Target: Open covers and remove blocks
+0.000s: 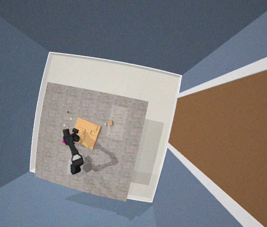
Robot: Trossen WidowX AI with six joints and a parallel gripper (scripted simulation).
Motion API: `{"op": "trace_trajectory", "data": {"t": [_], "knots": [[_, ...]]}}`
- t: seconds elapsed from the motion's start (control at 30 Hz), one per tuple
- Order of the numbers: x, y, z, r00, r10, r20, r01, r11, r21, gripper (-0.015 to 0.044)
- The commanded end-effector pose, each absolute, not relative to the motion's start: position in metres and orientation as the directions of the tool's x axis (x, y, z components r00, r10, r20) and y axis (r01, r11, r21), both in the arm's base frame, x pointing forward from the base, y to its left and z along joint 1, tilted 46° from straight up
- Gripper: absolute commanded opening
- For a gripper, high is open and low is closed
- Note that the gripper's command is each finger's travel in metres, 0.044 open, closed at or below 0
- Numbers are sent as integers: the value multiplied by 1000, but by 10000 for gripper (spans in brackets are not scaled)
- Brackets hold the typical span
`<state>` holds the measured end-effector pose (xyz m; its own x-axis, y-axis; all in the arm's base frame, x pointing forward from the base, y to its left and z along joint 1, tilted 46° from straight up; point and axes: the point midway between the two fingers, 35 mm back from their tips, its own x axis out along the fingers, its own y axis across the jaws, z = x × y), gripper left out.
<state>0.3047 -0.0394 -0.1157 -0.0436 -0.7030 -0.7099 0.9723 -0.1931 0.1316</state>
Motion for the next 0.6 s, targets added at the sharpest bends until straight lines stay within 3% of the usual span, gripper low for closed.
{"op": "trace_trajectory", "data": {"t": [0.0,0.57], "knots": [[303,-44,-119,-49,-707,-706,973,-193,125,0],[301,-56,-131,-50,-708,-704,973,-193,125,0]]}}
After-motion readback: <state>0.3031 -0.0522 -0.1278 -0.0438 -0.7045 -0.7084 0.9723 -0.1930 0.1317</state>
